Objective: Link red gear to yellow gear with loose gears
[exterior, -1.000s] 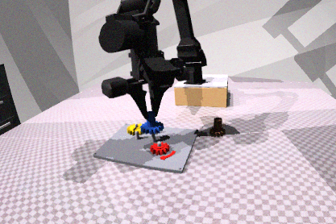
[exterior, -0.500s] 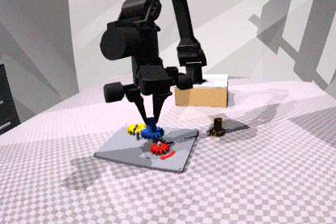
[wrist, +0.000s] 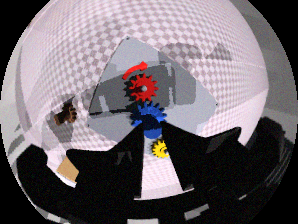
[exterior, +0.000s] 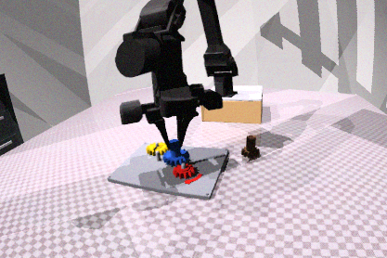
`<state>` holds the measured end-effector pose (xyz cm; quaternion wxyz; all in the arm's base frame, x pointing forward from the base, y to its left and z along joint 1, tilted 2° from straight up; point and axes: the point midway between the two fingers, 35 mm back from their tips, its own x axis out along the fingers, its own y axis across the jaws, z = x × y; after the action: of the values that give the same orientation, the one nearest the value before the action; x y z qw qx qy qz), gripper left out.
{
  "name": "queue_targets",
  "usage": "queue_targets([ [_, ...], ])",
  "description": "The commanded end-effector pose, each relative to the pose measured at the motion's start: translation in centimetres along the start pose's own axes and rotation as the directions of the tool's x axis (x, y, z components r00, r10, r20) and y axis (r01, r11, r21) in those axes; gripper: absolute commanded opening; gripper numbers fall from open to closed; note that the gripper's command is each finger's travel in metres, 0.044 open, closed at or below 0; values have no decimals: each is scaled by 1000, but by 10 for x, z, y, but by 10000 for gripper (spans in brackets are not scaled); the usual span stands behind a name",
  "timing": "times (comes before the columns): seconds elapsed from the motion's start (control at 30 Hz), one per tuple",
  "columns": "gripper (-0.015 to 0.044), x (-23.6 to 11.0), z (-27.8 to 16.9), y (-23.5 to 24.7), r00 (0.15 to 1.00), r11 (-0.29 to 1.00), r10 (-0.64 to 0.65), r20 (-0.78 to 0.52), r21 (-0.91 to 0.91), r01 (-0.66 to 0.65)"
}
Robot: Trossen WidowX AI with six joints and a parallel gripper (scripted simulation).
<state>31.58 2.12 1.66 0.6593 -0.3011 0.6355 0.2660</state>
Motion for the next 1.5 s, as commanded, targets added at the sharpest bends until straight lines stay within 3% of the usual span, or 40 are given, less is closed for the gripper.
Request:
queue_targets([
  [0.0, 0, -1, -1, 2, 1000, 998, 9, -12, -56, -10],
  [0.4, 0, -8, -2, 1, 1000, 950, 9, -12, -311, -13],
  [0.7, 0, -1, -1, 1, 1000, 971, 9, -12, -238, -12],
  [1.17, 0, 0, -2, 1, 1000, 998, 9, -12, 68, -8],
  [1.47, 0, 0, -1, 2, 1000, 1000, 9, -12, -8, -9],
])
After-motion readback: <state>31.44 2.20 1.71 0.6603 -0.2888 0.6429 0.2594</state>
